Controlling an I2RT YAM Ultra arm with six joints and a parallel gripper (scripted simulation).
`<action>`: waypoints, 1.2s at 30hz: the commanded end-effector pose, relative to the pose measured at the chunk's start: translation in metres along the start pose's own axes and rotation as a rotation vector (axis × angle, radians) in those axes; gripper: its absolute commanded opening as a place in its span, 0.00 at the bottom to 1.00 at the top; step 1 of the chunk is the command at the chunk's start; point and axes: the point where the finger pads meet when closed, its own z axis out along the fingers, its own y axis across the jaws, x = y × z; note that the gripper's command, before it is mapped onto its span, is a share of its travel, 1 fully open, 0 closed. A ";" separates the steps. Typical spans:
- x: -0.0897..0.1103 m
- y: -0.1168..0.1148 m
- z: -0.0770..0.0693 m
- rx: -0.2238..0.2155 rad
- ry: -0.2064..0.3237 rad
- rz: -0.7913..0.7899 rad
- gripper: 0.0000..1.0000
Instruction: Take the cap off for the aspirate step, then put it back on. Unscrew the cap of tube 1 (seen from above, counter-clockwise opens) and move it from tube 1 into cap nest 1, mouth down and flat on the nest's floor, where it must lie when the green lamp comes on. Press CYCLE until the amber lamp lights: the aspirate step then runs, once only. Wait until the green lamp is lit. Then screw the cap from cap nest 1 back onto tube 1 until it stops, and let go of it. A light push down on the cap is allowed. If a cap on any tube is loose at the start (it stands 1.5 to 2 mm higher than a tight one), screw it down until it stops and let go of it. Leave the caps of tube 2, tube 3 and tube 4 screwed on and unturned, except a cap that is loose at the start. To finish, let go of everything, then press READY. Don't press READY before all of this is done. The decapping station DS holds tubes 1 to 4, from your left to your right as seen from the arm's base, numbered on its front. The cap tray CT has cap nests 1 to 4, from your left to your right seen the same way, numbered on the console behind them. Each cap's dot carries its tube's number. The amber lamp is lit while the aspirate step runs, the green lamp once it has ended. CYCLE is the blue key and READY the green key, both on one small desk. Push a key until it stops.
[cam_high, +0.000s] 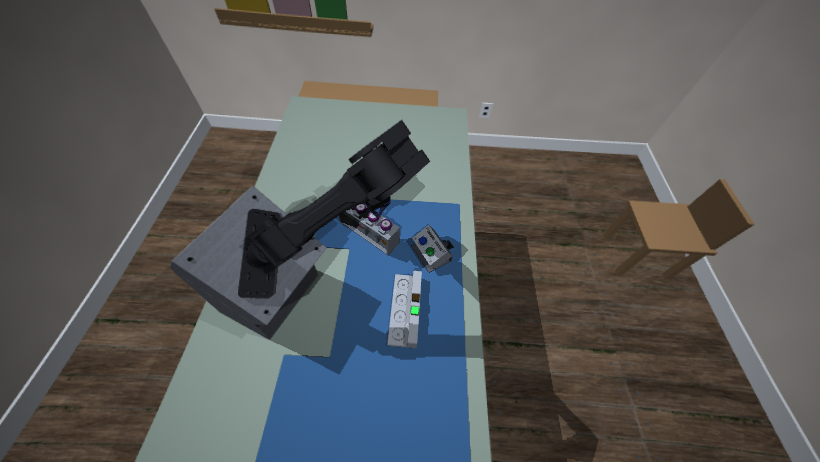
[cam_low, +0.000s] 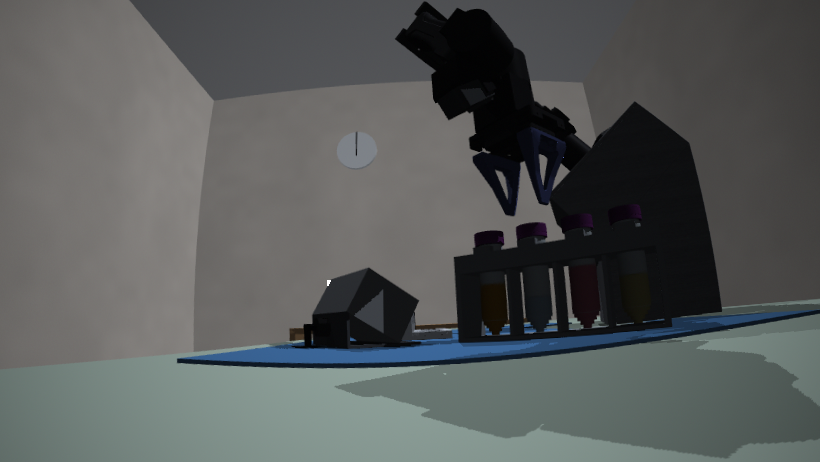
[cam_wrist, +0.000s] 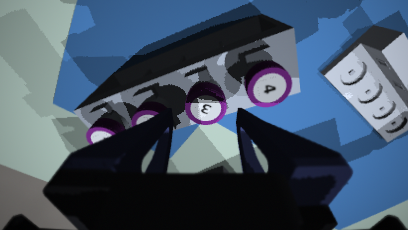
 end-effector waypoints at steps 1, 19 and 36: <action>0.001 0.001 -0.012 0.002 0.001 -0.005 0.49; -0.017 -0.047 -0.019 0.002 0.001 -0.347 0.49; -0.017 -0.048 0.011 0.003 0.001 -0.347 0.49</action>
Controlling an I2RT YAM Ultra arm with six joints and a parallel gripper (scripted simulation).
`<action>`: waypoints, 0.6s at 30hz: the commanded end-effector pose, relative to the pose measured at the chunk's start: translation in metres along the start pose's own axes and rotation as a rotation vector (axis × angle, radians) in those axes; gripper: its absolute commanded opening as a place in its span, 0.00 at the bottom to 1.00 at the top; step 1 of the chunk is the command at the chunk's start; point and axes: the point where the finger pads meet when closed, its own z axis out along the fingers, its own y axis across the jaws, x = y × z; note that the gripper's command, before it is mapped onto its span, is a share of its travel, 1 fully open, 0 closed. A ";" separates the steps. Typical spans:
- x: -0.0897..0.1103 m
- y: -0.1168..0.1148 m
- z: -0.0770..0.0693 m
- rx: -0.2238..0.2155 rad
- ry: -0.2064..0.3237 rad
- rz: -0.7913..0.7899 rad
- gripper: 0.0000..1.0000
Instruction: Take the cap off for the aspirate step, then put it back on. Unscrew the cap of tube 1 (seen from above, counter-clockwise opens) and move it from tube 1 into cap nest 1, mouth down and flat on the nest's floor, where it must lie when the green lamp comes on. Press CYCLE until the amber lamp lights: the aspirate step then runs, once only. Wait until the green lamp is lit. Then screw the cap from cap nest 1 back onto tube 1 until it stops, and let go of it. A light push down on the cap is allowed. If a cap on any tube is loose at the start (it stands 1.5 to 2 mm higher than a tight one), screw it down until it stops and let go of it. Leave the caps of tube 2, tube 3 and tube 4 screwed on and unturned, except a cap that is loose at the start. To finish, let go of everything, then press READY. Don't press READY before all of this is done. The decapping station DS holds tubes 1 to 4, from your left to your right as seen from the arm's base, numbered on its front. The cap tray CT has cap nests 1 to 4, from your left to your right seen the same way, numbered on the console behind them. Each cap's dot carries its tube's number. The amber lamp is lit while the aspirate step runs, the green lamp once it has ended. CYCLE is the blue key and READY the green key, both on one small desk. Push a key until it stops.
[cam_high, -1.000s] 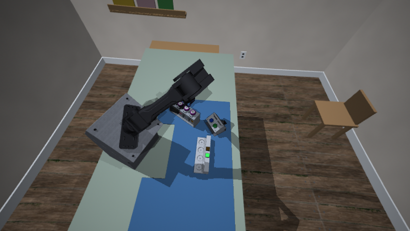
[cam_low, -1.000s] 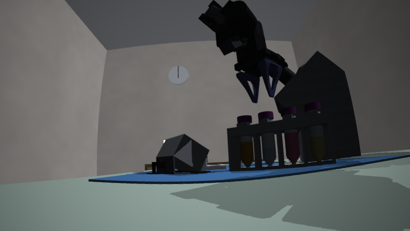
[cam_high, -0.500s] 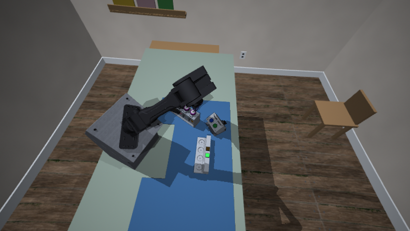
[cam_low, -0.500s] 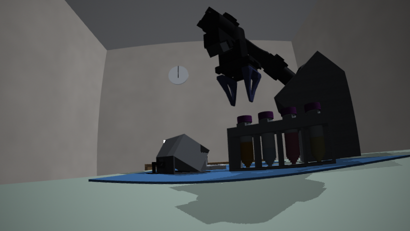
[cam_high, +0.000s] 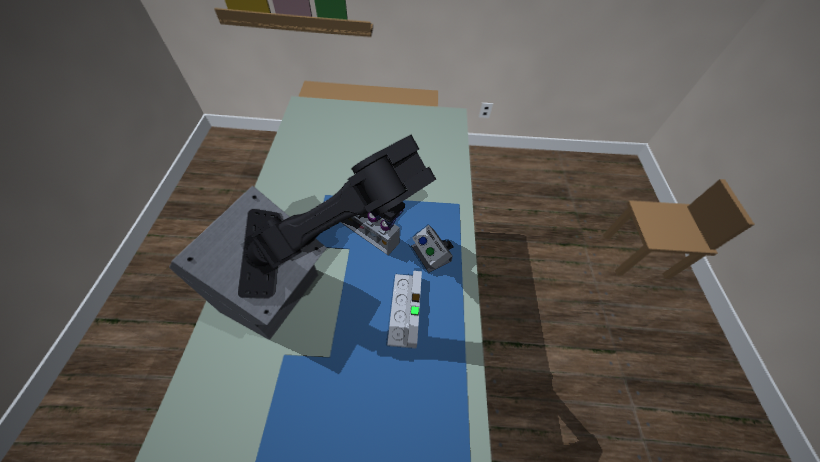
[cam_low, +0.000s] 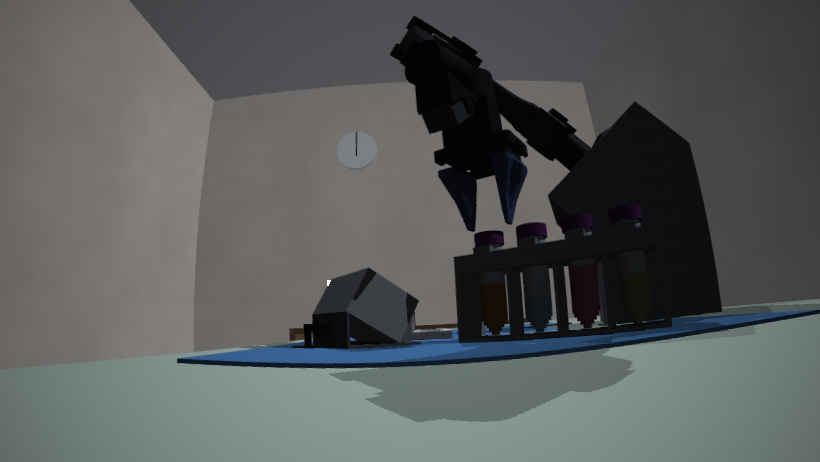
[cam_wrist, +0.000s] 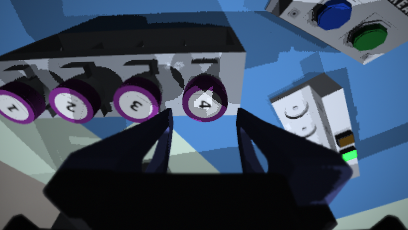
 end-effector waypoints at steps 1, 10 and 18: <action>-0.009 0.000 0.005 0.002 -0.031 -0.001 0.49; -0.009 0.000 0.007 0.002 -0.031 -0.001 0.49; -0.009 0.000 0.010 0.002 -0.031 -0.001 0.49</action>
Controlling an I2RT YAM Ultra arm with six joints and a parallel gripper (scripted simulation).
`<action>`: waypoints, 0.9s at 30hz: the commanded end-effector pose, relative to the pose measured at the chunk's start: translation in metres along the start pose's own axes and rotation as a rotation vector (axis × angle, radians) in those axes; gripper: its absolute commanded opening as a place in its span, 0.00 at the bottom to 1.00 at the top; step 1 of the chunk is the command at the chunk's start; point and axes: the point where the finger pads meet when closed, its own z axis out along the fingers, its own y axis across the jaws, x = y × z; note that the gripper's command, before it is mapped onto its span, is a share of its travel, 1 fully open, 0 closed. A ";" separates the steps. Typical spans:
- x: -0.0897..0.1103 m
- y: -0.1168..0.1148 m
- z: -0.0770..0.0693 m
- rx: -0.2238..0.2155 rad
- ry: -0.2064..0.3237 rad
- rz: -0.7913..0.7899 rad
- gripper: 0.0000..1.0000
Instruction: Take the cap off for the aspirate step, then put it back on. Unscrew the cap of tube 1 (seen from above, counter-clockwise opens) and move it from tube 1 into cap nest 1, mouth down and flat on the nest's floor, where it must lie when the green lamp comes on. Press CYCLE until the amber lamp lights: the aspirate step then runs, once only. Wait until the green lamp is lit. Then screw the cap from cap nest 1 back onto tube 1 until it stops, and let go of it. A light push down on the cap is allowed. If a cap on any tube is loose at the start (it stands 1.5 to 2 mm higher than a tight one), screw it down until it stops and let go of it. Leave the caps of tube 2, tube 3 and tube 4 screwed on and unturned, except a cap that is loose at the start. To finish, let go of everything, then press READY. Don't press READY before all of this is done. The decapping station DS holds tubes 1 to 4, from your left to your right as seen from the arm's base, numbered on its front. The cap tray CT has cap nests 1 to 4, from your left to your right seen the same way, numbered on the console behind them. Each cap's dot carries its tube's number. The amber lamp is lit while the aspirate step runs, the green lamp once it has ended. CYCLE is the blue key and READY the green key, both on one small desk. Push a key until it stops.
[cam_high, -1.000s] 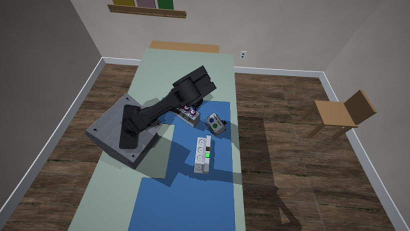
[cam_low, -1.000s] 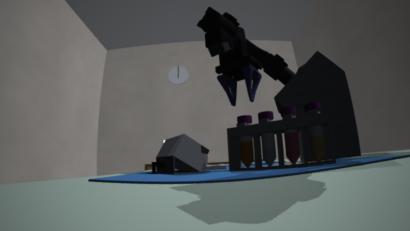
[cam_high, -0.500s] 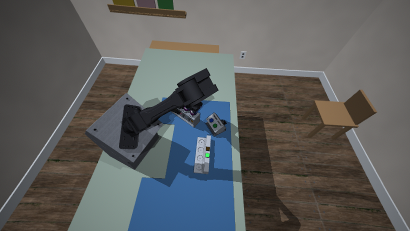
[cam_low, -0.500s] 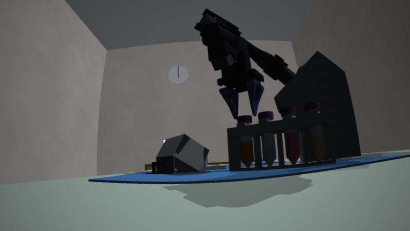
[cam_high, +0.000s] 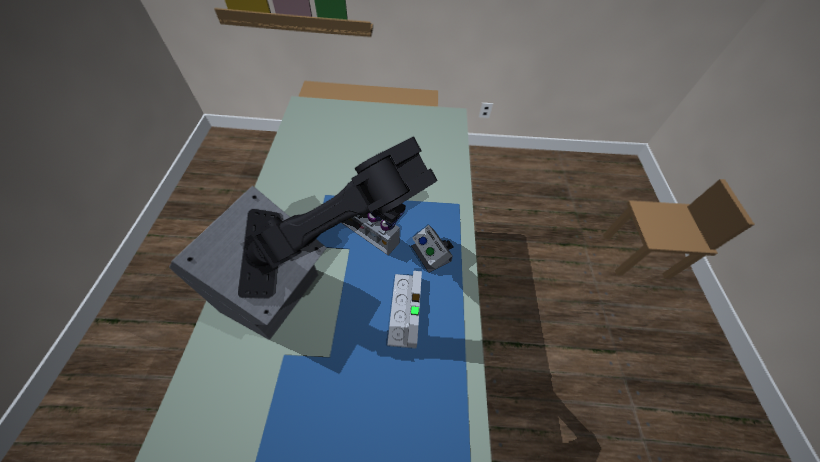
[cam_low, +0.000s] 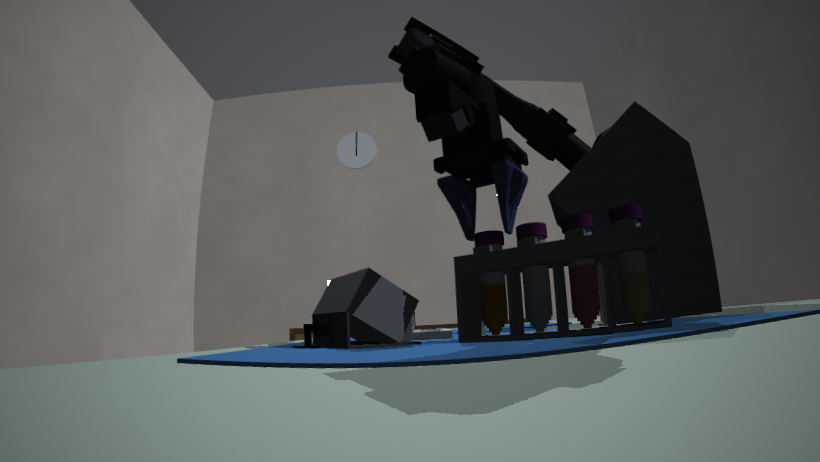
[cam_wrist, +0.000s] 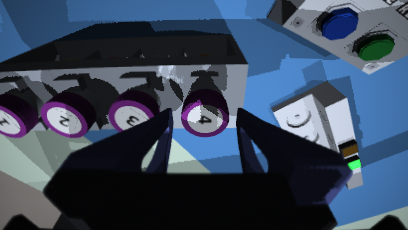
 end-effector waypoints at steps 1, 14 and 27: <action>-0.004 0.000 -0.002 0.001 -0.016 0.001 0.49; -0.004 0.000 0.004 0.001 -0.016 0.000 0.49; -0.004 0.000 0.005 0.001 -0.016 0.000 0.00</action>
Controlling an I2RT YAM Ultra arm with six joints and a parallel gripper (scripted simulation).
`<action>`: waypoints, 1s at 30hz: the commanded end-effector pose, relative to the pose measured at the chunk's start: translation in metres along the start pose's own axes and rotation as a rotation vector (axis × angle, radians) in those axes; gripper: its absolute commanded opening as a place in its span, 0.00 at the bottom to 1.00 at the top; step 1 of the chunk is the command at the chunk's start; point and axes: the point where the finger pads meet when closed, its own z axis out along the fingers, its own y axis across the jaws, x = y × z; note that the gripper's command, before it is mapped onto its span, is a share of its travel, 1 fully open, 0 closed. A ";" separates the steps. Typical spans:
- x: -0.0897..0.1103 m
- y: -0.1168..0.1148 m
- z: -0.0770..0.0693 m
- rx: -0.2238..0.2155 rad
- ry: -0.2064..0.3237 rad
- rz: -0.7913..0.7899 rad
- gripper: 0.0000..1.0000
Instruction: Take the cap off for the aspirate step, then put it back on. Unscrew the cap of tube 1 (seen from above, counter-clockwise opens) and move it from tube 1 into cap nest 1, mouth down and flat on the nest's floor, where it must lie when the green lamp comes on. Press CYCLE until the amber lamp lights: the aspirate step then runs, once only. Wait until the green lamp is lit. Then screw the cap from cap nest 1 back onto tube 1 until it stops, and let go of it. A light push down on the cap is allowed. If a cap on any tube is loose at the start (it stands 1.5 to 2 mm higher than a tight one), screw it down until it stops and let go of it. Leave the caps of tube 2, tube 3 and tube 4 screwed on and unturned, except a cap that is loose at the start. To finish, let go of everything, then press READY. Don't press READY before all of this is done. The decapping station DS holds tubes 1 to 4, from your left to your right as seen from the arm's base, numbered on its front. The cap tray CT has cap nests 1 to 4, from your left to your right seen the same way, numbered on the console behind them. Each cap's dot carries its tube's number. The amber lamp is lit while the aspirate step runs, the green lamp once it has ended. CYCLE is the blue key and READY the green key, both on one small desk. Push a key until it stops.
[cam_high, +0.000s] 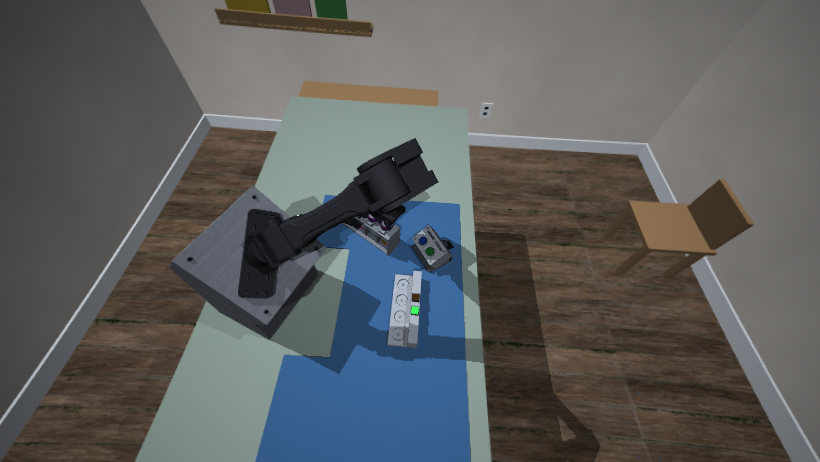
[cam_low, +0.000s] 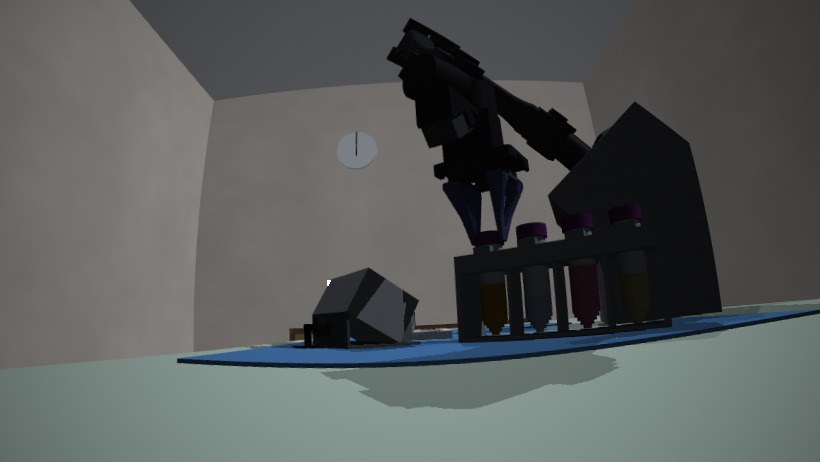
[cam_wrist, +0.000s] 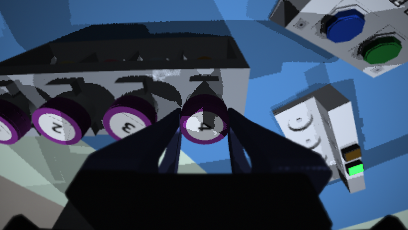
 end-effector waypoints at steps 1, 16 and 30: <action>-0.004 0.000 -0.002 0.000 -0.015 0.002 0.00; -0.004 0.000 -0.002 -0.001 -0.015 0.162 0.00; -0.004 0.000 -0.002 -0.003 -0.015 0.402 0.00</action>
